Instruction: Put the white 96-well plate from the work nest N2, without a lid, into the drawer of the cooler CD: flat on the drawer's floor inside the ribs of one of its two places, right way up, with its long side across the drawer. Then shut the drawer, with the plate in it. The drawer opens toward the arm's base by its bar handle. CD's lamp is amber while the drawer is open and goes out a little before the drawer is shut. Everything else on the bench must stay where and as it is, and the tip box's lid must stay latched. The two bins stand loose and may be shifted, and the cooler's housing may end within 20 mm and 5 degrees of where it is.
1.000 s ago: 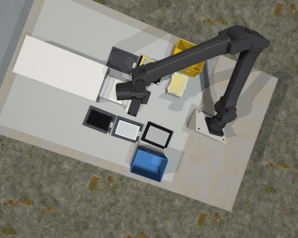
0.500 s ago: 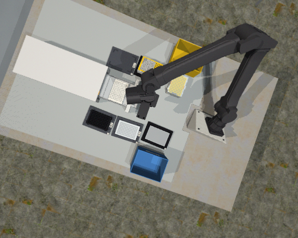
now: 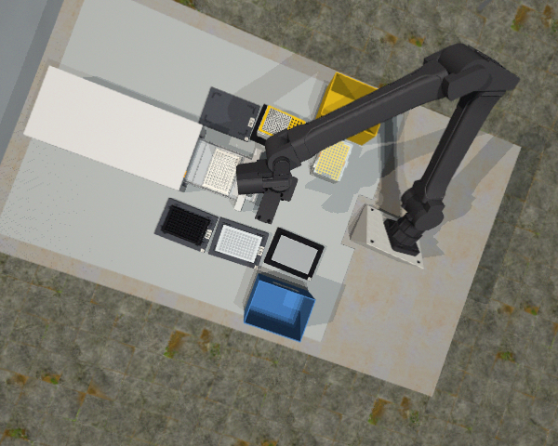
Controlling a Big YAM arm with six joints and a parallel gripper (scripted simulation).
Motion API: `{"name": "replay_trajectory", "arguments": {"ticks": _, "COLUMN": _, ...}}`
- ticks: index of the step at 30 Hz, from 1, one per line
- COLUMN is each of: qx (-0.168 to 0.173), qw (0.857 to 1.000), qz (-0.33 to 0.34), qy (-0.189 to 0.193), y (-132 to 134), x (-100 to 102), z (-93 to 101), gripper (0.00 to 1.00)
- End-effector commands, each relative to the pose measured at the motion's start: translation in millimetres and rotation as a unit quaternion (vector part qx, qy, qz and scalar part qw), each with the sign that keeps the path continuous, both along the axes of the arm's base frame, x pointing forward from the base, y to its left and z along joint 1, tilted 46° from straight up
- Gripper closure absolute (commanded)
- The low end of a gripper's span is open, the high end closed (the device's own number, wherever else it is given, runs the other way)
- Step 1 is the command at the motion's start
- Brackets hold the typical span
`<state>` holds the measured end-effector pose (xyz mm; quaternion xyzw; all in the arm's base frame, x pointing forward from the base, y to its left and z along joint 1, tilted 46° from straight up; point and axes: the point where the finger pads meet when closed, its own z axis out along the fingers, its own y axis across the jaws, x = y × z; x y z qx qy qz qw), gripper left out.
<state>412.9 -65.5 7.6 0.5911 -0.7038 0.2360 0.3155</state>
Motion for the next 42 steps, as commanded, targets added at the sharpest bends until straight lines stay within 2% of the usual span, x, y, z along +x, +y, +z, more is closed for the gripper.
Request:
{"name": "replay_trajectory", "arguments": {"ticks": 1, "qx": 0.001, "qw": 1.000, "qz": -0.001, "qy": 0.004, "y": -6, "x": 1, "z": -6.1, "gripper": 1.00}}
{"name": "replay_trajectory", "arguments": {"ticks": 42, "qx": 0.001, "qw": 1.000, "qz": -0.001, "qy": 0.004, "y": -41, "x": -9, "z": -40.1, "gripper": 1.00}}
